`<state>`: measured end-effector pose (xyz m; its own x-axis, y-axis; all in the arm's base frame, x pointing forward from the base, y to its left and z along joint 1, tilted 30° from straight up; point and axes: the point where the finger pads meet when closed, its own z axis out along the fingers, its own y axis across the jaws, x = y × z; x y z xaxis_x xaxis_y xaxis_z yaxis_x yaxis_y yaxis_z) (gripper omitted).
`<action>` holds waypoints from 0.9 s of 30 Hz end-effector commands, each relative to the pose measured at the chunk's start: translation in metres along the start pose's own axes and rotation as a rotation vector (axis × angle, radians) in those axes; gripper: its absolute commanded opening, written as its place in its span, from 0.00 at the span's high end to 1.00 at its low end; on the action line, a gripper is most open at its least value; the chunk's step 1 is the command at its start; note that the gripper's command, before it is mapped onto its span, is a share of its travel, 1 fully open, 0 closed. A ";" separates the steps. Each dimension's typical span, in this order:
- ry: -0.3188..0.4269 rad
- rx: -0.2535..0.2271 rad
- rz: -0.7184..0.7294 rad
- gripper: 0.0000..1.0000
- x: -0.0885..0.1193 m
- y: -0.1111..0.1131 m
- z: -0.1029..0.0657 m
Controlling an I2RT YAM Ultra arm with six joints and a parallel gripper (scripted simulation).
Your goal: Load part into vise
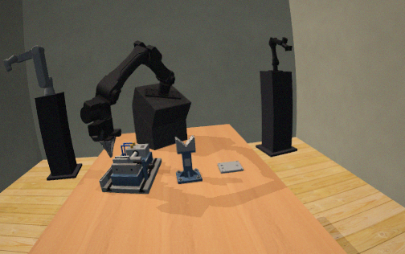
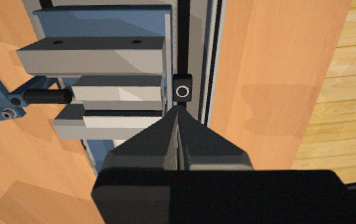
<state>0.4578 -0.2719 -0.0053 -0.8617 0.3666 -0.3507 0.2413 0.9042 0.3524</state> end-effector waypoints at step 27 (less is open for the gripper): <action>-0.043 0.020 -0.005 1.00 -0.016 -0.004 -0.017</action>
<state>0.4579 -0.2720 -0.0067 -0.8629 0.3676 -0.3467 0.2425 0.9032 0.3540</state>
